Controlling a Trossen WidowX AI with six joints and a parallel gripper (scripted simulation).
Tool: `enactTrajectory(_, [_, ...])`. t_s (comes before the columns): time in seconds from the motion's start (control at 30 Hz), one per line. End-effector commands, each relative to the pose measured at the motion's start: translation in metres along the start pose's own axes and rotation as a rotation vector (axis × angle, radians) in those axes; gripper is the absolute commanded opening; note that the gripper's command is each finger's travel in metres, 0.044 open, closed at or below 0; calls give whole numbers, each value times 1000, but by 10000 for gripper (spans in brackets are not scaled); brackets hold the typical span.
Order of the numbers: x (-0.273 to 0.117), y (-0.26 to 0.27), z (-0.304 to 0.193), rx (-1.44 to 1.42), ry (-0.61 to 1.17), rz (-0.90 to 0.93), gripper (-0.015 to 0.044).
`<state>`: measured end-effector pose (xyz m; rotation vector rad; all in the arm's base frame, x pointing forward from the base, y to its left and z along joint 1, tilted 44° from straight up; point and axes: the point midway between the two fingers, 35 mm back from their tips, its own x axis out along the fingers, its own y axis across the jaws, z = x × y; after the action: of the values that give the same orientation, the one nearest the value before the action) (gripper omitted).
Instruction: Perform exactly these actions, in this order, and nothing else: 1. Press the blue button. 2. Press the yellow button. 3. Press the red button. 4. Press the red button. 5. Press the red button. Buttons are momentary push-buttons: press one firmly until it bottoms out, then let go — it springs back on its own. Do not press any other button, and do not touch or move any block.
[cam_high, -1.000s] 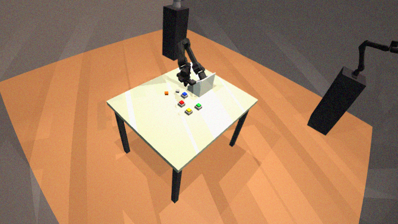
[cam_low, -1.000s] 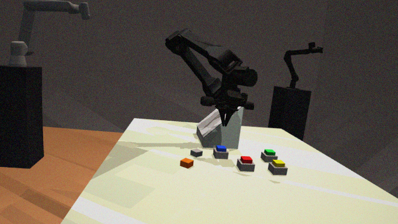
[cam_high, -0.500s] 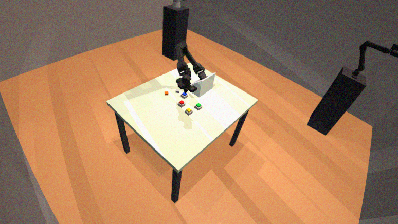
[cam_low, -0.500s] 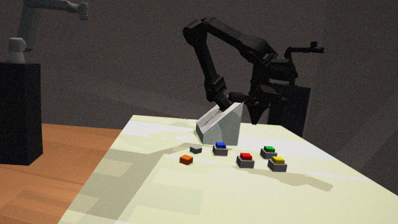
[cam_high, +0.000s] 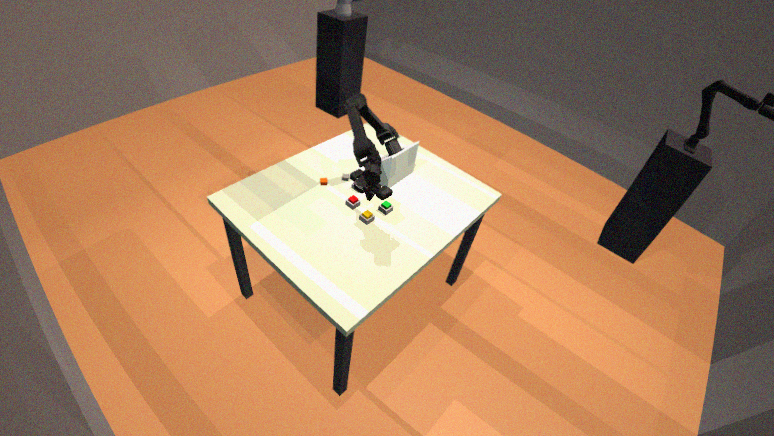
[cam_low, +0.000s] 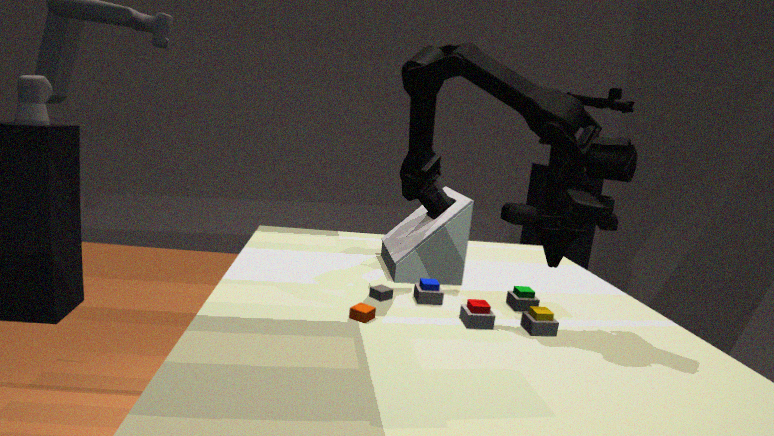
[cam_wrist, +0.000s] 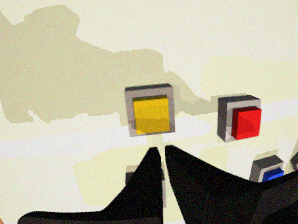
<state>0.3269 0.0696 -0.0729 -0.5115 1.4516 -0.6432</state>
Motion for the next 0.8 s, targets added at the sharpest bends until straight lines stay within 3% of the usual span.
enactTrajectory(0.0, [50,-3,-4,-4,19,-17,20])
enactTrajectory(0.77, [80,-4,-5,-4,19,-19,20])
